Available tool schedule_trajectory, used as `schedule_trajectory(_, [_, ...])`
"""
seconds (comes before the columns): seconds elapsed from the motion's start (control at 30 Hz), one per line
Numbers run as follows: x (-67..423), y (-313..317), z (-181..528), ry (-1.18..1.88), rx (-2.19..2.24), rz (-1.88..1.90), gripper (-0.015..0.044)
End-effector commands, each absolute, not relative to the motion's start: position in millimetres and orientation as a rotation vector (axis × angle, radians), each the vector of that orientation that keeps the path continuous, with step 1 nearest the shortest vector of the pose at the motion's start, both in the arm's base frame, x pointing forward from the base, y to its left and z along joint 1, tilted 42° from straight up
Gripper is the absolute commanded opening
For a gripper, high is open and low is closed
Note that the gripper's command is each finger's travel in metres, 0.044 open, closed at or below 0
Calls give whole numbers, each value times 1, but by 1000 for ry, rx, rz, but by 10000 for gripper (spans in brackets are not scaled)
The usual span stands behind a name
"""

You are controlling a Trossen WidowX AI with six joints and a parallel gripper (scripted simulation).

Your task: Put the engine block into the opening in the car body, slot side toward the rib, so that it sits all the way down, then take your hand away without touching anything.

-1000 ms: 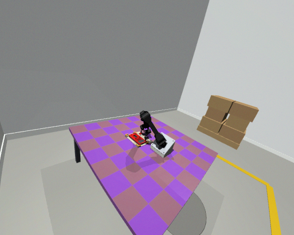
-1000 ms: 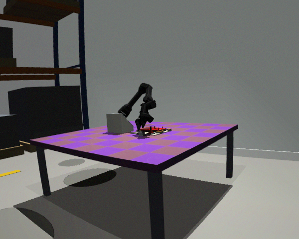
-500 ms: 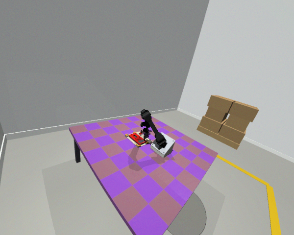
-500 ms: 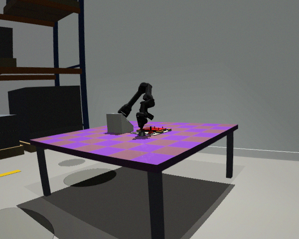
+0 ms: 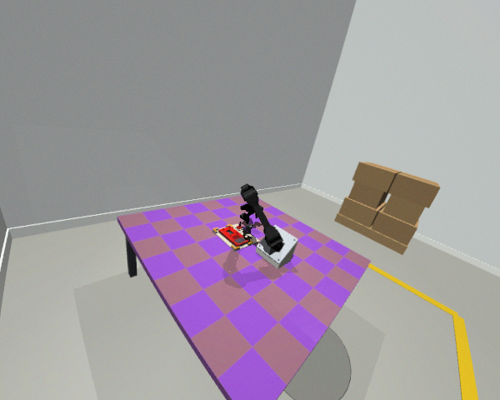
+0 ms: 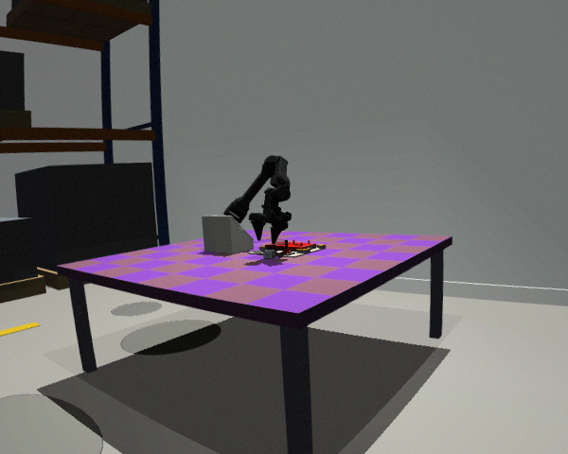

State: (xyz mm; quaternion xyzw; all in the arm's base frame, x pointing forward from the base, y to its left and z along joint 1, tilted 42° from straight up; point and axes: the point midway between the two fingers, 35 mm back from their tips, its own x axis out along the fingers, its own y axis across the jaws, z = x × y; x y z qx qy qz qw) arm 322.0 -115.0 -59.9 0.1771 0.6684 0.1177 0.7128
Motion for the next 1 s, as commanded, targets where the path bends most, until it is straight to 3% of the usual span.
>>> schedule_trajectory(0.0, [323,-118,-60,1504,513,197,440])
schedule_trajectory(0.97, [323,-138,-40,1623,1443,-379,440])
